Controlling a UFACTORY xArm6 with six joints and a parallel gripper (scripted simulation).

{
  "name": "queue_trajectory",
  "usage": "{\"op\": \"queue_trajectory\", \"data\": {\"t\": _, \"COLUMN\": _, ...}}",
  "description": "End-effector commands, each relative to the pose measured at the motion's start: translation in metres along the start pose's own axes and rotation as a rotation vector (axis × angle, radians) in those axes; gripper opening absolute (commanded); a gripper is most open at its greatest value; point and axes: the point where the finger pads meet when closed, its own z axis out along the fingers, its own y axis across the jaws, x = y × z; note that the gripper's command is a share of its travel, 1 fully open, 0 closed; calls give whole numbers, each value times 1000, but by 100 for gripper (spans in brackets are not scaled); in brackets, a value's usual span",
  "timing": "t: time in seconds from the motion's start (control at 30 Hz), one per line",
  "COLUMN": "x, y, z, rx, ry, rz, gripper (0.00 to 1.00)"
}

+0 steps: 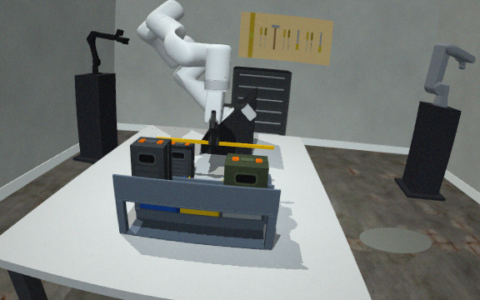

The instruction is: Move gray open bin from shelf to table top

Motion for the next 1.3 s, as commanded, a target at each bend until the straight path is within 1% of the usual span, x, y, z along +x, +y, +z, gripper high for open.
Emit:
{"op": "queue_trajectory", "data": {"t": 0.0, "x": 0, "y": -2, "z": -3, "rx": -8, "ry": 4, "rz": 5, "gripper": 0}}
{"op": "queue_trajectory", "data": {"t": 0.23, "x": 0, "y": -2, "z": -3, "rx": -8, "ry": 4, "rz": 5, "gripper": 0}}
{"op": "queue_trajectory", "data": {"t": 0.4, "x": 8, "y": -41, "z": -2, "rx": -8, "ry": 4, "rz": 5, "gripper": 0}}
{"op": "queue_trajectory", "data": {"t": 0.8, "x": 8, "y": -41, "z": -2, "rx": -8, "ry": 4, "rz": 5, "gripper": 0}}
{"op": "queue_trajectory", "data": {"t": 0.97, "x": 16, "y": -80, "z": -2, "rx": -8, "ry": 5, "rz": 5, "gripper": 0}}
{"op": "queue_trajectory", "data": {"t": 1.27, "x": 16, "y": -80, "z": -2, "rx": -8, "ry": 5, "rz": 5, "gripper": 0}}
